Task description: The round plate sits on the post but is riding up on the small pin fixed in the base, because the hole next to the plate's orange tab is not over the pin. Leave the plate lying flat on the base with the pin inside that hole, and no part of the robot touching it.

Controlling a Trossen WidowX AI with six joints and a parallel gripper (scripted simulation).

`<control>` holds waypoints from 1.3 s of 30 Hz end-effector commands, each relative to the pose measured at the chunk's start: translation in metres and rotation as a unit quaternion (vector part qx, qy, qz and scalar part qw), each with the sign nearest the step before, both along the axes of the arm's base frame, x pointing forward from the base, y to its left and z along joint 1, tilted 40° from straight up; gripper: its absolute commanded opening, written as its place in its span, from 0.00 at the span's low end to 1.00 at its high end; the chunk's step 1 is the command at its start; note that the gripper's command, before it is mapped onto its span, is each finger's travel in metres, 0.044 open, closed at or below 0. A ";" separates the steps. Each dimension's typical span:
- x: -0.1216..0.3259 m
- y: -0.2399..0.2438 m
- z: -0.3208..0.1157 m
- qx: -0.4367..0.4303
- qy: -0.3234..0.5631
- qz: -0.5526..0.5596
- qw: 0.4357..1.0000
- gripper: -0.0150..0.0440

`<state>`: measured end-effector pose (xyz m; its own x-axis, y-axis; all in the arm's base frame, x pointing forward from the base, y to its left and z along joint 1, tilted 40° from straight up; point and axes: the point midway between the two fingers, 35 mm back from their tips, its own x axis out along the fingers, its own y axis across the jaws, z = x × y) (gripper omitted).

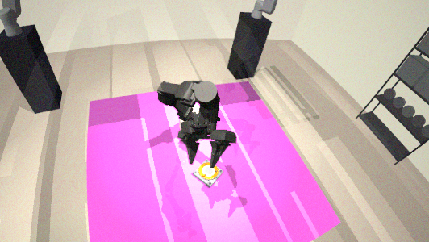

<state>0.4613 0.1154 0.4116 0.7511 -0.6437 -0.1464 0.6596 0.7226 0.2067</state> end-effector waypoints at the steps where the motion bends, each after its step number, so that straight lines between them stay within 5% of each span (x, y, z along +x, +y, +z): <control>1: 0.001 -0.001 -0.003 -0.002 0.005 0.000 1.000 0.89; 15: -0.003 -0.084 -0.204 -0.109 0.357 0.028 0.927 0.26; 30: -0.147 -0.172 -0.377 -0.072 0.680 0.073 0.726 0.25; 39: -0.158 -0.177 -0.387 -0.065 0.695 0.076 0.712 0.25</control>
<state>0.3063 -0.0600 0.0292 0.0104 -0.6537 -0.7567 0.0835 0.7546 -0.6508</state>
